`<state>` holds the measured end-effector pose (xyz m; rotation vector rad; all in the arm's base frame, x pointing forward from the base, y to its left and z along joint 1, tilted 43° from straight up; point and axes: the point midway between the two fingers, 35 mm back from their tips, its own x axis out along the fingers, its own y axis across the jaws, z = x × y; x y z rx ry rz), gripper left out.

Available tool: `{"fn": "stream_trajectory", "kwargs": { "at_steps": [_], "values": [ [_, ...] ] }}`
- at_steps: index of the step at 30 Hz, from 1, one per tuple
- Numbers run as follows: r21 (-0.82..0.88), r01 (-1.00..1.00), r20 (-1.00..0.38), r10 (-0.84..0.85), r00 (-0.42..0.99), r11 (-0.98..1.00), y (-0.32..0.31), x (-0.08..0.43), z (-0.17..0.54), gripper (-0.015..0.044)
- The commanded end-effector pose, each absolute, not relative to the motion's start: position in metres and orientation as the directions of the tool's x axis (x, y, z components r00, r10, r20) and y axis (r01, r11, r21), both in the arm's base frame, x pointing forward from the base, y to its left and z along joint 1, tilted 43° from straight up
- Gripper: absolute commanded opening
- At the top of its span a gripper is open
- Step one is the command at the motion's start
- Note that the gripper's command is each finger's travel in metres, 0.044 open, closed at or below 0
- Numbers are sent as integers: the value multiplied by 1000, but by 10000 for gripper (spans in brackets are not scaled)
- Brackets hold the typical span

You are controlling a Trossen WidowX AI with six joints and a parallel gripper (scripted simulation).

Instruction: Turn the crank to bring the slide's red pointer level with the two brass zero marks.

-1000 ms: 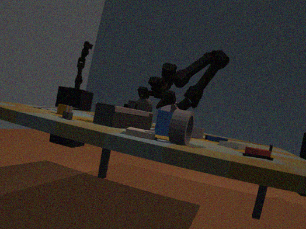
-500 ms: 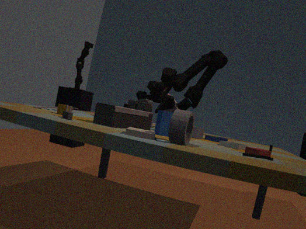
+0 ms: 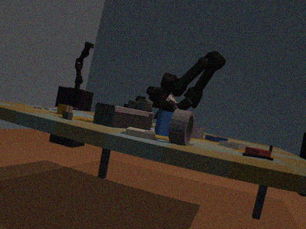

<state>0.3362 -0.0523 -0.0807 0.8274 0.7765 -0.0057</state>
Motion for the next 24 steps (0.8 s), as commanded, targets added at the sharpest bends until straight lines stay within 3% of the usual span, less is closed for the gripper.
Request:
{"fn": "stream_trajectory", "kwargs": {
  "at_steps": [1,8,24],
  "values": [
    [659,300,-628,284,724,690,-46,333,-87,440],
    [660,300,-627,285,725,689,-40,333,-93,440],
    [660,300,-627,285,725,689,-40,333,-93,20]
  ]
}}
